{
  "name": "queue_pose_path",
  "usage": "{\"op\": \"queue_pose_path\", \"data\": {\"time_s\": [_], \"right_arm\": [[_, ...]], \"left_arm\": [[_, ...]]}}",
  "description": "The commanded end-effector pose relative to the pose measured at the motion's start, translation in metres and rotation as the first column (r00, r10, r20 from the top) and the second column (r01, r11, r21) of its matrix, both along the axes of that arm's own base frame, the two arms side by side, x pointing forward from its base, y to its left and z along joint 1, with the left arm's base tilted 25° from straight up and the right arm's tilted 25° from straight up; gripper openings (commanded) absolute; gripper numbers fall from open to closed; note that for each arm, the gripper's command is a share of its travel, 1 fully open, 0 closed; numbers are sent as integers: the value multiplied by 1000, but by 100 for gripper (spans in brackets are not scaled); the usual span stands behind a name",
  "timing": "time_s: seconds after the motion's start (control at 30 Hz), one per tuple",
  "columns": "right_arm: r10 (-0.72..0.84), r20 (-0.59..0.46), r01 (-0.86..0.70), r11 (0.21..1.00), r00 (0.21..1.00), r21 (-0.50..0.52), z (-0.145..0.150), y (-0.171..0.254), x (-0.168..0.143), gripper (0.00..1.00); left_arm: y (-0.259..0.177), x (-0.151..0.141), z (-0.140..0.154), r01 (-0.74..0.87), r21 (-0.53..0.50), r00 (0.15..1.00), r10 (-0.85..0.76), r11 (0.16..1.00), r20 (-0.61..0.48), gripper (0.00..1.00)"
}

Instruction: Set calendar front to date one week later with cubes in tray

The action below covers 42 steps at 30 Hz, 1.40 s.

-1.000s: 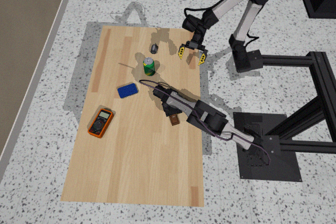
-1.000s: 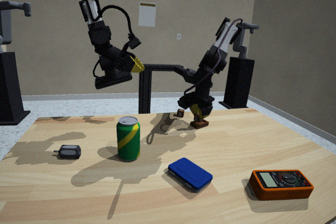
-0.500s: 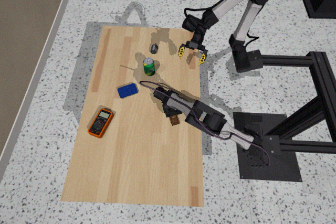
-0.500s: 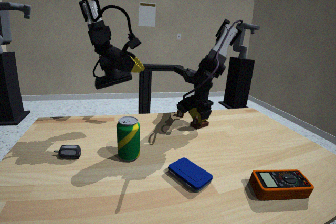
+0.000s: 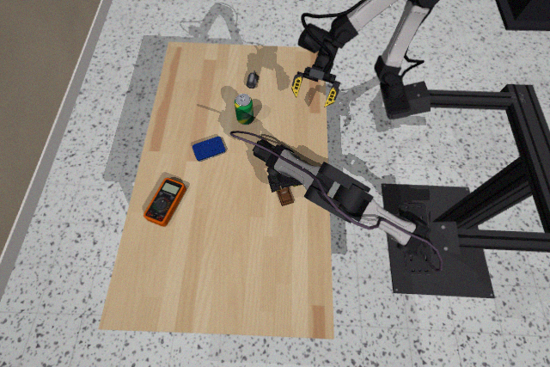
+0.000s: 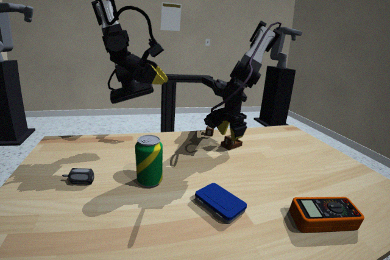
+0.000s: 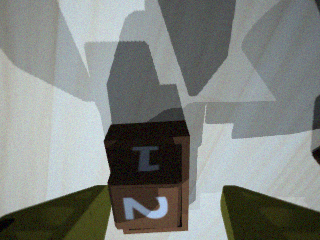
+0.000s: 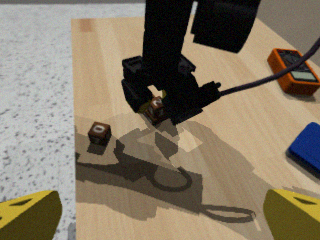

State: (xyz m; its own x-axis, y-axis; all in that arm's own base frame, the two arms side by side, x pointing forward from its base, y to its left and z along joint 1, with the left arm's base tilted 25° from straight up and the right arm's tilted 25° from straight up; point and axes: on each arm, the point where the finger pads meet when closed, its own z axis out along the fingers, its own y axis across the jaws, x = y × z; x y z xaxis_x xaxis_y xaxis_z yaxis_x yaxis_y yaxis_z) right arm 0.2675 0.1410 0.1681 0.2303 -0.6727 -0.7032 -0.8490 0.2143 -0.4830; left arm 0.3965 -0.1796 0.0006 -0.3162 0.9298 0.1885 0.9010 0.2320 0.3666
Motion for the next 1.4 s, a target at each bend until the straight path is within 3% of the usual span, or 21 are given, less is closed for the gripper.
{"op": "queue_pose_path", "data": {"time_s": [0.0, 0.3, 0.33, 0.47, 0.7, 0.93, 1.37], "right_arm": [[-3, 43, 3, 1000, 999, -1, 11, -2, 1, 100], [-3, 43, 3, 1000, 999, -1, 11, -2, 1, 100], [-3, 43, 3, 1000, 999, -1, 11, -2, 1, 100], [-3, 43, 3, 1000, 999, -1, 11, -2, 1, 100], [20, 21, -20, 1000, 1000, -3, 4, -2, -8, 100], [76, -4, -76, 995, 997, -59, -9, -10, -26, 100], [134, -33, -137, 984, 990, -111, -24, -21, -50, 100]], "left_arm": [[-15, 10, 42, 6, -42, 997, -3, 999, 82, 65], [-31, -9, 104, 9, -53, 995, -4, 999, 95, 65], [-31, -12, 108, 9, -52, 996, -4, 999, 92, 55], [-34, -16, 111, 27, -55, 997, -22, 998, 77, 55], [-47, -37, 77, 242, -31, 970, -243, 970, -31, 55], [-47, -77, 20, 546, 39, 829, -533, 837, -170, 55], [-34, -97, -21, 710, 155, 703, -678, 687, -215, 55]]}}
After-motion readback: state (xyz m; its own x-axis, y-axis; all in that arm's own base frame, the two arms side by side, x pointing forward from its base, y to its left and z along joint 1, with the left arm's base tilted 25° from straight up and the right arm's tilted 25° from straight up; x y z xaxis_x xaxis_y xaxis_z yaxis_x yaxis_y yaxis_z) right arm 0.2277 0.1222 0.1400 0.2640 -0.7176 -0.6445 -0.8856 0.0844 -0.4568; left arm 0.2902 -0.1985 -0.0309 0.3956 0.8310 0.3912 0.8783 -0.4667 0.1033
